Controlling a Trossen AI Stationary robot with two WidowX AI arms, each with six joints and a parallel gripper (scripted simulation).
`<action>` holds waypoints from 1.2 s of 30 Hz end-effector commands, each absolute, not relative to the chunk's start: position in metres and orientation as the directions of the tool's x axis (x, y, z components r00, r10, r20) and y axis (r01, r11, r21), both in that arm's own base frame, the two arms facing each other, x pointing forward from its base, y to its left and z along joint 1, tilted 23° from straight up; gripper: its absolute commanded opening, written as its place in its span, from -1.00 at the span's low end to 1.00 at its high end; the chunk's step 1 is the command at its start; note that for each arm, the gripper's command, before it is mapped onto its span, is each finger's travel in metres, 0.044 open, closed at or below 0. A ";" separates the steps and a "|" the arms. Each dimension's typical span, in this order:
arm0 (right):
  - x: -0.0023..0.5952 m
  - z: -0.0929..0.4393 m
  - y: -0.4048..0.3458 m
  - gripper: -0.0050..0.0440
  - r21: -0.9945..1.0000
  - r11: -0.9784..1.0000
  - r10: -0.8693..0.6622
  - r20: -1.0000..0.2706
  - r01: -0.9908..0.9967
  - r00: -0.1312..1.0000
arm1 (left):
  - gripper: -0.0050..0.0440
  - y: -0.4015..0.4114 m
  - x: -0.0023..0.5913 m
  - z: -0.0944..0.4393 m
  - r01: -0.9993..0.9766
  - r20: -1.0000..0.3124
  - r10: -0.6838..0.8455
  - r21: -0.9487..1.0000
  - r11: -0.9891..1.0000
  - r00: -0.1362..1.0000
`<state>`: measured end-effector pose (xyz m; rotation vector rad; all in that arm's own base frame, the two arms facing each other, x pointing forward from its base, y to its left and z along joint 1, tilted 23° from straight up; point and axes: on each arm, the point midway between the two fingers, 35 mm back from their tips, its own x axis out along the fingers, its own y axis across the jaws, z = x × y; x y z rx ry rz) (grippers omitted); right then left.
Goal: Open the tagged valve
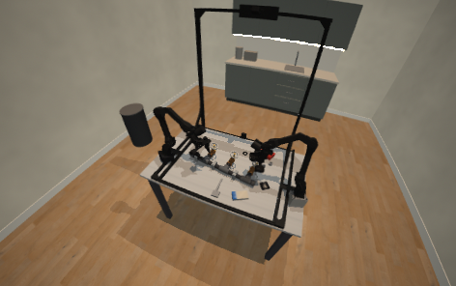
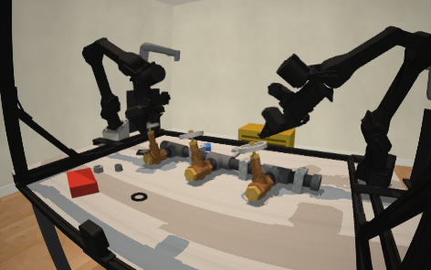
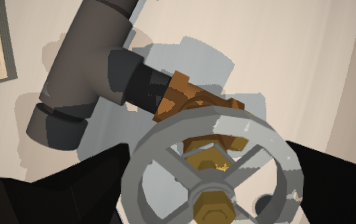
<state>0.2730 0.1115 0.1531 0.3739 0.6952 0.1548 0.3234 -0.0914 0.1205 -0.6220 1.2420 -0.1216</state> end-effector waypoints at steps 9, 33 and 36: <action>0.273 0.153 0.111 0.84 0.386 0.922 0.262 -0.595 -0.016 0.760 | 0.84 -0.091 0.323 0.120 0.380 -0.845 -0.413 -0.279 0.882 0.340; 0.273 0.153 0.111 0.84 0.386 0.922 0.262 -0.595 -0.016 0.760 | 0.25 -0.091 0.323 0.121 0.799 -0.845 -0.413 0.027 0.600 0.339; 0.273 0.153 0.111 0.84 0.386 0.922 0.262 -0.595 -0.016 0.760 | -0.04 -0.091 0.323 0.121 0.799 -0.845 -0.413 0.027 0.600 0.339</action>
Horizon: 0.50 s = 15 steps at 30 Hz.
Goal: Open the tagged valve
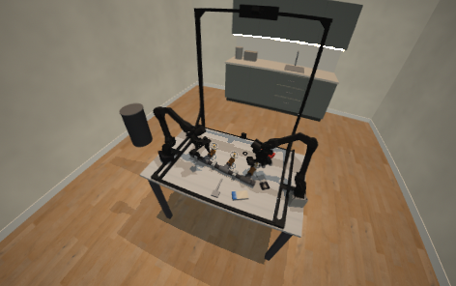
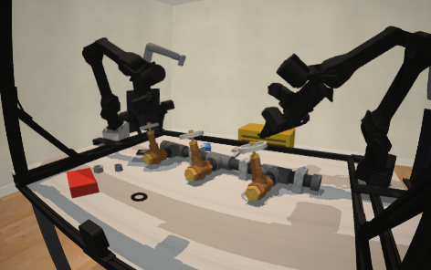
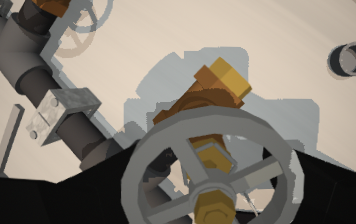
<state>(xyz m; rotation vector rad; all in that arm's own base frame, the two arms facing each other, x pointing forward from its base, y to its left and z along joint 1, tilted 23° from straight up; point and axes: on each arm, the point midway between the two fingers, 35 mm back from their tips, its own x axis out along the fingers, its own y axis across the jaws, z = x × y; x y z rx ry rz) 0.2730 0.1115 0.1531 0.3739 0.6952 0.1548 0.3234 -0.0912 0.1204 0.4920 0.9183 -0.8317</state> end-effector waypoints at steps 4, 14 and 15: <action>0.273 0.153 0.111 0.84 0.386 0.922 0.262 -0.595 -0.016 0.760 | -0.24 -0.091 0.323 0.120 0.793 -0.846 -0.412 0.022 0.609 0.340; 0.273 0.153 0.111 0.84 0.386 0.922 0.262 -0.595 -0.016 0.760 | -0.80 -0.091 0.323 0.120 0.280 -0.846 -0.413 -0.328 0.902 0.338; 0.273 0.153 0.111 0.84 0.386 0.922 0.262 -0.595 -0.016 0.760 | -0.80 -0.091 0.323 0.120 0.221 -0.846 -0.413 -0.355 0.908 0.338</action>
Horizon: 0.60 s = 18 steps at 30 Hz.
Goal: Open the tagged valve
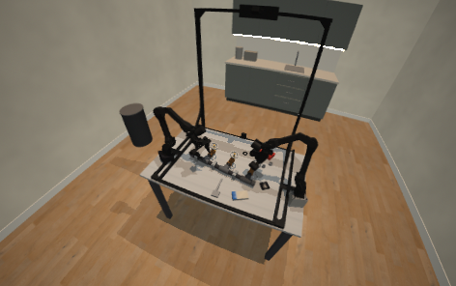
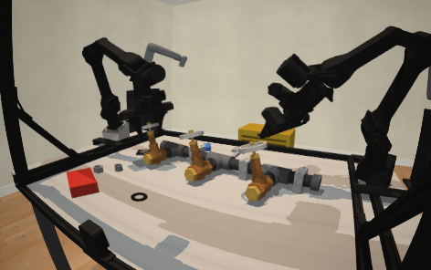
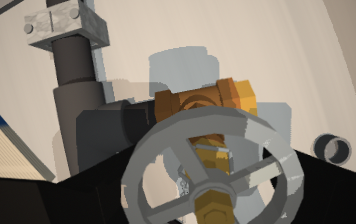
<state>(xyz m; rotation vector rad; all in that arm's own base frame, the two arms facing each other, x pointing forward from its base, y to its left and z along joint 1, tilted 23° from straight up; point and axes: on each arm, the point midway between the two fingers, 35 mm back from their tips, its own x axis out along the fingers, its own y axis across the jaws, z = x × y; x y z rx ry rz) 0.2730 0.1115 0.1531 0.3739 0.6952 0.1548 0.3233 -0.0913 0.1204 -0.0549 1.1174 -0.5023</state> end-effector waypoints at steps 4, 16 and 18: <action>0.273 0.153 0.111 0.84 0.386 0.922 0.262 -0.595 -0.016 0.760 | -0.80 -0.091 0.323 0.120 0.038 -0.846 -0.413 -0.426 0.904 0.338; 0.273 0.153 0.111 0.84 0.386 0.922 0.262 -0.595 -0.016 0.760 | -0.80 -0.091 0.323 0.120 -0.600 -0.845 -0.414 -0.533 0.597 0.338; 0.273 0.153 0.111 0.84 0.386 0.922 0.262 -0.595 -0.016 0.760 | -0.80 -0.091 0.323 0.120 -0.603 -0.845 -0.414 -0.532 0.594 0.338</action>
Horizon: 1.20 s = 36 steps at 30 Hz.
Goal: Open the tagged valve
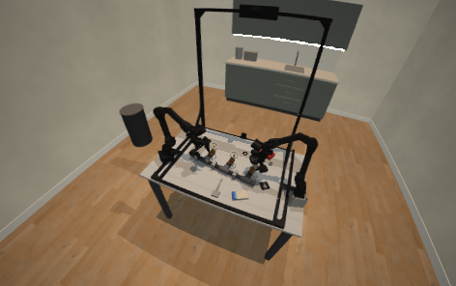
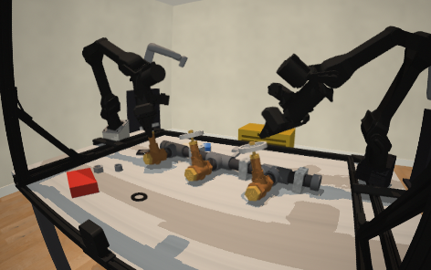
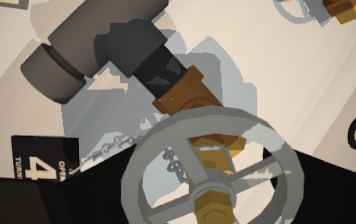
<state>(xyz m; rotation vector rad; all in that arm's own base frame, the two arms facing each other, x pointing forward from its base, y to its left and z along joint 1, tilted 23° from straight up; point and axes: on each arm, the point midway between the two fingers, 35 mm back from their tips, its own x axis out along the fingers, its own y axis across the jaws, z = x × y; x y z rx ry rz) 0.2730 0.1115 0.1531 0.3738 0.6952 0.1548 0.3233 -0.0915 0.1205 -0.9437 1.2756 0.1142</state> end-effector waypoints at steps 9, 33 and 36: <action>0.273 0.153 0.111 0.84 0.386 0.922 0.262 -0.595 -0.016 0.760 | -0.21 -0.091 0.323 0.120 -0.570 -0.845 -0.413 -0.534 0.624 0.339; 0.273 0.153 0.111 0.84 0.386 0.922 0.262 -0.595 -0.016 0.760 | 0.84 -0.091 0.323 0.120 -0.118 -0.845 -0.413 -0.474 0.873 0.339; 0.273 0.153 0.111 0.84 0.386 0.922 0.262 -0.595 -0.016 0.760 | 0.84 -0.091 0.323 0.120 0.067 -0.845 -0.413 -0.416 0.907 0.339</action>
